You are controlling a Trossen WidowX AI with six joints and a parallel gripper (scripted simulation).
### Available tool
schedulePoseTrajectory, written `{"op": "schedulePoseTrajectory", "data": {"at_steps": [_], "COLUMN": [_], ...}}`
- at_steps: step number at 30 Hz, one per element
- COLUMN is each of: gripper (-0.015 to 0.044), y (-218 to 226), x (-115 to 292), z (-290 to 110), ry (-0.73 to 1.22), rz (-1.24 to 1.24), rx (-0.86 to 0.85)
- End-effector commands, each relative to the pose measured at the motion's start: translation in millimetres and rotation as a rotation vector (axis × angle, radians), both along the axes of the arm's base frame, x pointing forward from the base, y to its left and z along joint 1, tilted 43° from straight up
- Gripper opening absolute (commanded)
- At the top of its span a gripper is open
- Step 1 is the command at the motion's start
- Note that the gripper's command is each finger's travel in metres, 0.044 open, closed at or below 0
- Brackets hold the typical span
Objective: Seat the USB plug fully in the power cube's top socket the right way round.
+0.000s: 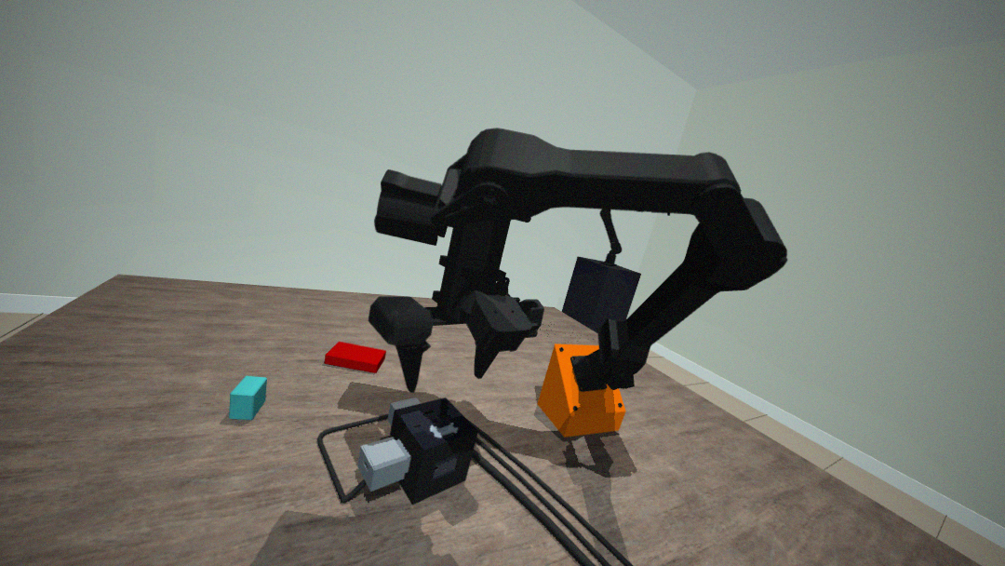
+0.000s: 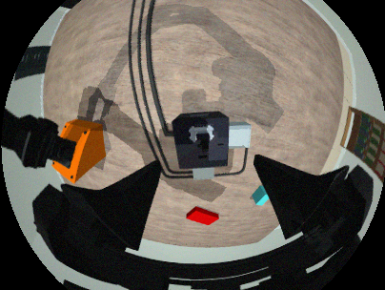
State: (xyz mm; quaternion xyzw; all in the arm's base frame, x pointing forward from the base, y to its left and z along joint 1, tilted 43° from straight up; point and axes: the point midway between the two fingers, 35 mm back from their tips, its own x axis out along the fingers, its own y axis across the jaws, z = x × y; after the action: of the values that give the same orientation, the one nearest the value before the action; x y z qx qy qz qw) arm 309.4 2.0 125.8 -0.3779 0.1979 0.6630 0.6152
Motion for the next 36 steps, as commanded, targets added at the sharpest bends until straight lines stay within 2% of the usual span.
{"op": "schedulePoseTrajectory", "data": {"at_steps": [1, 31, 36], "gripper": [0.044, 0.044, 0.0309], "y": [1.4, 20.3, 19.1], "x": [-1.1, -0.2, -0.6], "z": [0.0, -20.7, -19.8], "ry": [-0.004, -0.005, -0.005], "rz": [0.002, 0.002, 0.006], "rx": [0.007, 0.008, 0.004]}}
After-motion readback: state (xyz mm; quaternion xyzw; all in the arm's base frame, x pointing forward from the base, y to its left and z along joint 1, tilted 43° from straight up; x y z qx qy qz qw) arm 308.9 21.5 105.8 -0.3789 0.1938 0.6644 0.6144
